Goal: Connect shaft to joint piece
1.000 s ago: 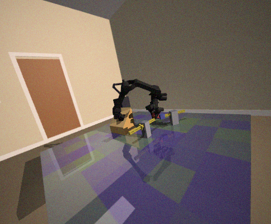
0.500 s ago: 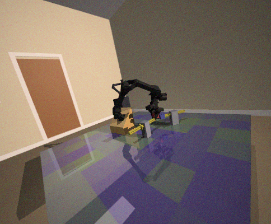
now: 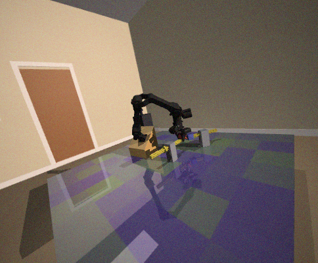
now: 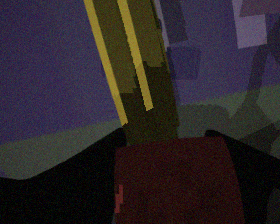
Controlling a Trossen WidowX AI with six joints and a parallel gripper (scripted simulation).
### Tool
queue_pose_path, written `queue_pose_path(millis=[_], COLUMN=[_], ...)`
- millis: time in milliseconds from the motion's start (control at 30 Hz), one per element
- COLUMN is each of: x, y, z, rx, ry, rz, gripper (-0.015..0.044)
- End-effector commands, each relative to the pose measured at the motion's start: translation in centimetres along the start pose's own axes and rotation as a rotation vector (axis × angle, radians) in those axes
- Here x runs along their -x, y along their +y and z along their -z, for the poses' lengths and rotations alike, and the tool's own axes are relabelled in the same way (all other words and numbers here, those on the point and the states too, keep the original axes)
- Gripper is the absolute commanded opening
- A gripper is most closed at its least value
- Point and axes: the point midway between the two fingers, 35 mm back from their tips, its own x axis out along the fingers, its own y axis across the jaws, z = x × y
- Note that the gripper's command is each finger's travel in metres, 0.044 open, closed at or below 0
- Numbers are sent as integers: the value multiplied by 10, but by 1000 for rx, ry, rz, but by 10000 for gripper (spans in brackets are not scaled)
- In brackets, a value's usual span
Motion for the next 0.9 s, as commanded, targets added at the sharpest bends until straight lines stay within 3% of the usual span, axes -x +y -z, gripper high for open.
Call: queue_pose_path(millis=[0, 333, 867], x=[-3, -7, -6], y=[1, 1, 1], z=[-2, -4, -4], rx=[11, 50, 64], ry=[67, 201, 211], rz=[14, 28, 16], gripper=[0, 0, 0])
